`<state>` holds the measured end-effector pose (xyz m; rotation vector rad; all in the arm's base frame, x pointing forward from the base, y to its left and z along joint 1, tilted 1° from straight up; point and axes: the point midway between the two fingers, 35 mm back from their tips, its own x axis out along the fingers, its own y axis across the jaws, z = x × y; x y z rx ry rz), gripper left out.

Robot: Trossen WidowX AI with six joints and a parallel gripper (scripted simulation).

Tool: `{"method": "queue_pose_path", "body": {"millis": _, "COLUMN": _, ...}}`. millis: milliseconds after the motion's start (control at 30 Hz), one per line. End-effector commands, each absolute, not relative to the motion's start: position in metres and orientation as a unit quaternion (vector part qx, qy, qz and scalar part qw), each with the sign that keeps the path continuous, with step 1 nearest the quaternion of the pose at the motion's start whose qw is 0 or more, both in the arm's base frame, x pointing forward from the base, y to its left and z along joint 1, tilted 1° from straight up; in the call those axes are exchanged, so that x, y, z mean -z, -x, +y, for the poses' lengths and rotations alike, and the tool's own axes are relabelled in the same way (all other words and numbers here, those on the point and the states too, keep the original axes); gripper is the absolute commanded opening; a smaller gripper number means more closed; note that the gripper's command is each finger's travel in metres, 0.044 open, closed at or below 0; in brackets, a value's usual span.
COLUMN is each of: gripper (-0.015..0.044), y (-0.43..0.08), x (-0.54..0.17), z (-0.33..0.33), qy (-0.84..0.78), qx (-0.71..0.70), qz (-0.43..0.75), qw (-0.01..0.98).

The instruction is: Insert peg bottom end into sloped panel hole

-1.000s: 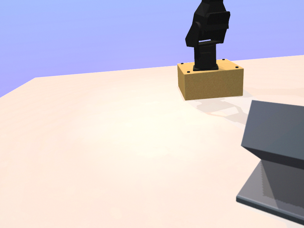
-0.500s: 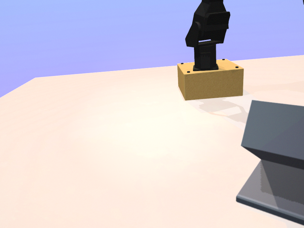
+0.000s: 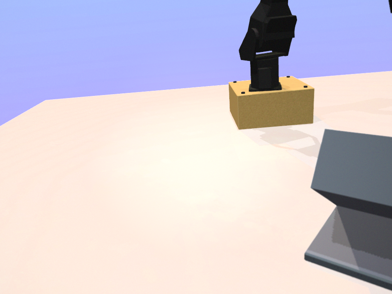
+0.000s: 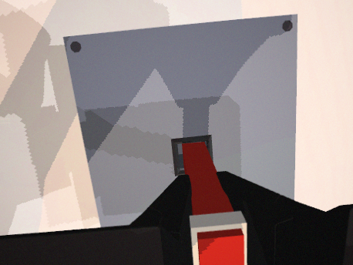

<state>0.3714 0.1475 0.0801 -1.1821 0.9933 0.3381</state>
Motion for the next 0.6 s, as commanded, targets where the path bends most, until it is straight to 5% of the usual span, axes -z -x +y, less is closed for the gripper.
{"method": "queue_pose_path", "body": {"millis": 0, "gripper": 0.0, "y": -0.3719, "x": -0.0771, "z": 0.1471, "qy": 0.533, "qx": -0.155, "qz": 0.447, "qw": 0.702}}
{"method": "queue_pose_path", "body": {"millis": 567, "gripper": 0.0, "y": -0.3769, "x": -0.0707, "z": 0.1448, "qy": 0.533, "qx": -0.155, "qz": 0.447, "qw": 0.702}}
